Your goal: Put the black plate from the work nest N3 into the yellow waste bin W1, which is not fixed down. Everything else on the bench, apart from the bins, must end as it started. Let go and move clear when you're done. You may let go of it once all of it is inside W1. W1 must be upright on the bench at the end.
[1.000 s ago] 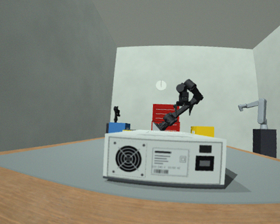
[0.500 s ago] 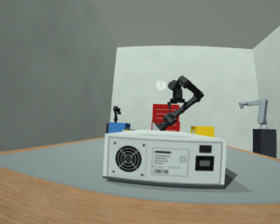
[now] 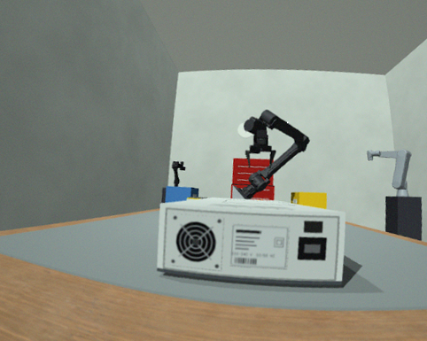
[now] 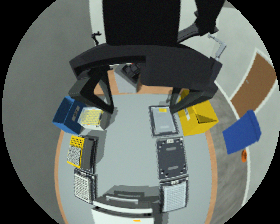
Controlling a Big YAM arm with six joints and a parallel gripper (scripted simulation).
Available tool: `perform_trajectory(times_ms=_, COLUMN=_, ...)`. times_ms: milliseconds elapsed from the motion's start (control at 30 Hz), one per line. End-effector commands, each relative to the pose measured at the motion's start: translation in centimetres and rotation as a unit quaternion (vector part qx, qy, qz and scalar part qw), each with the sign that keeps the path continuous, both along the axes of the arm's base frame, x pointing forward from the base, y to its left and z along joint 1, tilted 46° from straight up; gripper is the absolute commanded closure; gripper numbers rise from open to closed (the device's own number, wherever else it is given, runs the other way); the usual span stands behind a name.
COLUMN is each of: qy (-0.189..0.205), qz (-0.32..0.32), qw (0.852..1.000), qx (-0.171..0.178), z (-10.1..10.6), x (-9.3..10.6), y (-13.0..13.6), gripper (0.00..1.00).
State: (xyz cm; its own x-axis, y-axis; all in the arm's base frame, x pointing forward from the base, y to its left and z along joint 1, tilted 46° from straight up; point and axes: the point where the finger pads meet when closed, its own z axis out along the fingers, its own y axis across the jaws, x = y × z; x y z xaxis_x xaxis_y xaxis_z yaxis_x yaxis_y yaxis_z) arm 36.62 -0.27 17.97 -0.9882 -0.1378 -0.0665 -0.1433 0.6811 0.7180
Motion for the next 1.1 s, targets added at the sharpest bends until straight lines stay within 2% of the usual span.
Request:
perform_trajectory(times_ms=0, qy=-0.019, qz=0.004, qw=1.0, qx=-0.003, z=0.8, x=1.5, y=-1.7, gripper=0.0)
perform_trajectory(times_ms=400, qy=-0.019, qz=0.006, qw=1.0, qx=-0.004, z=-1.3, x=3.9, y=-5.3, gripper=0.0)
perform_trajectory(times_ms=500, qy=-0.019, qz=0.018, qw=1.0, qx=-0.003, z=-1.4, x=4.3, y=-4.6, gripper=0.0)
perform_trajectory(times_ms=533, qy=-0.019, qz=0.006, qw=1.0, qx=-0.004, z=-1.6, x=4.3, y=-6.0, gripper=0.0)
perform_trajectory(times_ms=667, qy=-0.019, qz=0.003, qw=1.0, qx=-0.004, z=-2.3, x=5.0, y=-7.4, gripper=0.0)
perform_trajectory(times_ms=733, qy=-0.019, qz=0.007, qw=1.0, qx=-0.003, z=-2.3, x=5.1, y=-7.0, gripper=0.0)
perform_trajectory(times_ms=767, qy=-0.004, qz=0.021, qw=1.0, qx=0.004, z=-3.1, x=4.2, y=-5.4, gripper=0.0)
perform_trajectory(times_ms=800, qy=0.0, qz=0.021, qw=1.0, qx=0.006, z=-3.3, x=3.8, y=-5.2, gripper=0.0)
perform_trajectory(times_ms=867, qy=-0.015, qz=0.021, qw=1.0, qx=-0.001, z=-2.3, x=4.4, y=-5.5, gripper=0.0)
perform_trajectory(times_ms=933, qy=-0.016, qz=0.008, qw=1.0, qx=-0.003, z=-2.5, x=4.6, y=-6.3, gripper=0.0)
perform_trajectory(times_ms=1067, qy=-0.016, qz=0.008, qw=1.0, qx=-0.003, z=-2.5, x=4.6, y=-6.3, gripper=0.0)
